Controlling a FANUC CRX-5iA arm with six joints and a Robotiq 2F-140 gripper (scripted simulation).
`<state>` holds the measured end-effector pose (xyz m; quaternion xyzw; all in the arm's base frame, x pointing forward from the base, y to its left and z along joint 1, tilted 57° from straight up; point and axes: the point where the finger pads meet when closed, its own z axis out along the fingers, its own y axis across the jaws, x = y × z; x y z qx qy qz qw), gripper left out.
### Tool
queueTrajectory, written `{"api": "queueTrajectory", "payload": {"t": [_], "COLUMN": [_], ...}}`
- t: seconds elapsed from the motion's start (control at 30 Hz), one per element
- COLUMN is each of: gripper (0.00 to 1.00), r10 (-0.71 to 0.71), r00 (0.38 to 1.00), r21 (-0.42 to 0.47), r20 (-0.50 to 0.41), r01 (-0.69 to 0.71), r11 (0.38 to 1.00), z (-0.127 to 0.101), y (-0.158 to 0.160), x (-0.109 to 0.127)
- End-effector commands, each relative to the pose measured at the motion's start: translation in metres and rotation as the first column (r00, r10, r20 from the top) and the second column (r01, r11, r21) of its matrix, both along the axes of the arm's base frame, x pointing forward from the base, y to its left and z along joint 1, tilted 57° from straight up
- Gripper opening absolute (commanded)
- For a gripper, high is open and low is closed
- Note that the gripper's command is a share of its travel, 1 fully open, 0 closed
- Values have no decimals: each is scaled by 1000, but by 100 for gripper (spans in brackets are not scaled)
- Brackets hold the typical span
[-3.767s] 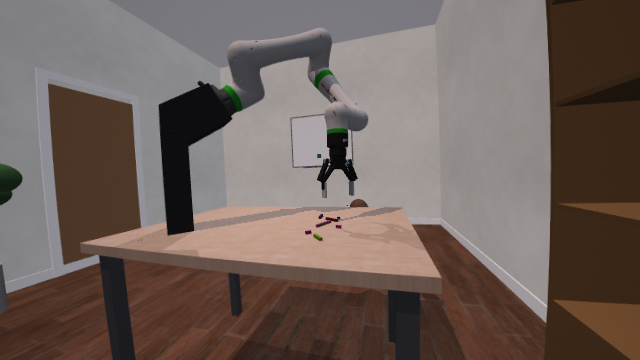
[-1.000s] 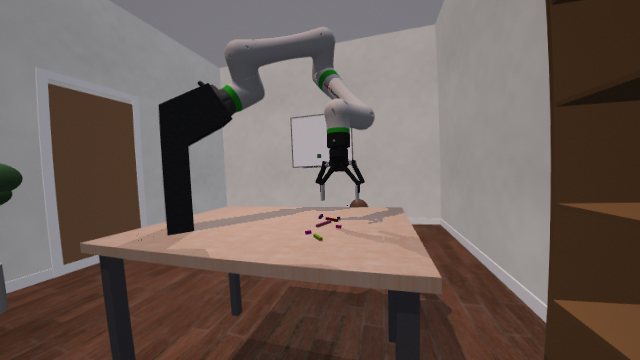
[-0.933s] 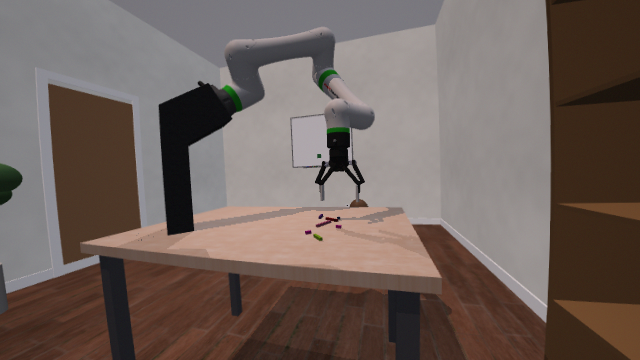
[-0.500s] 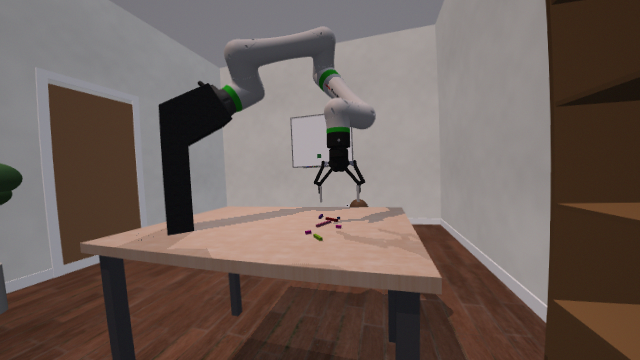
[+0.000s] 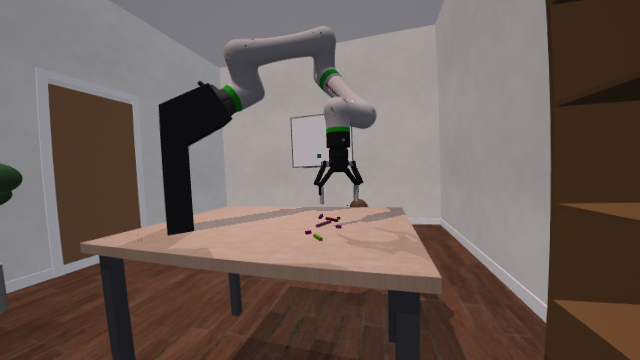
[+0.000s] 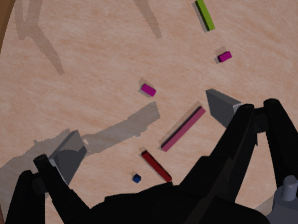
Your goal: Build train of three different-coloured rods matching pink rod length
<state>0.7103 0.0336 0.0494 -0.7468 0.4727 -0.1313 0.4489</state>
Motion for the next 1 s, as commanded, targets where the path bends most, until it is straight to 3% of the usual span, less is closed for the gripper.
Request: {"api": "queueTrajectory", "payload": {"t": [0.0,0.47,0.77,0.97], "gripper": [100,100,100,100], "r10": [85,323,422,444], "r00": [992,913,859,845], "r21": [-82,-343,-449,-473], "r20": [95,250,290,297], "r01": [-78,-229,-267,-274], "r11": [994,911,853,837], "z": [-3,-10,-13,-14], "y": [-4,-13,-17,-18], "x": [1,4,5,6]}}
